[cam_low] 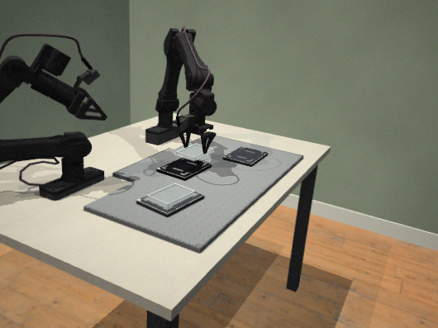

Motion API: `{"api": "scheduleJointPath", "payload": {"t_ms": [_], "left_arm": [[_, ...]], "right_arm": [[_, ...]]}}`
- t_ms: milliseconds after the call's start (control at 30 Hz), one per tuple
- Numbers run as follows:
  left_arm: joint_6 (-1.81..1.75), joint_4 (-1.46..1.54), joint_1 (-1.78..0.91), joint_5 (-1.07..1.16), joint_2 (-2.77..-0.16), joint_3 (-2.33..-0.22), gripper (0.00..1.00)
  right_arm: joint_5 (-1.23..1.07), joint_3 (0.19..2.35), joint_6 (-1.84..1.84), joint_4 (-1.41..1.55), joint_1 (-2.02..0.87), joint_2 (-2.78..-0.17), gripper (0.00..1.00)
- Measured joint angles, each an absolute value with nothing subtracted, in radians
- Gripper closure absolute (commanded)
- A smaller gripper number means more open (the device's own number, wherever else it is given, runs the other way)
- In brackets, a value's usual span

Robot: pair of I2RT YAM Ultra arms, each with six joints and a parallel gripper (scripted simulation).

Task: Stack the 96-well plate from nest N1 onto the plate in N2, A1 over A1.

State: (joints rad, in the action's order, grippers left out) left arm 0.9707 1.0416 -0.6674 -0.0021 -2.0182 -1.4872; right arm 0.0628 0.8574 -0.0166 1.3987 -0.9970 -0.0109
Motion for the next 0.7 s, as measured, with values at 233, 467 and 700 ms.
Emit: {"api": "scheduleJointPath", "payload": {"t_ms": [233, 467, 700], "left_arm": [[0.874, 1.053, -0.756, -0.005, -2.043, -1.551, 0.22], [0.851, 1.059, -0.779, -0.006, -2.068, -1.571, 0.22], [0.848, 1.024, -0.779, -0.006, -2.074, -1.573, 0.22]], "right_arm": [[0.063, 0.857, -0.017, 1.399, -0.997, -0.011, 0.00], [0.063, 0.857, -0.017, 1.399, -0.997, -0.011, 0.00], [0.063, 0.857, -0.017, 1.399, -0.997, -0.011, 0.00]]}}
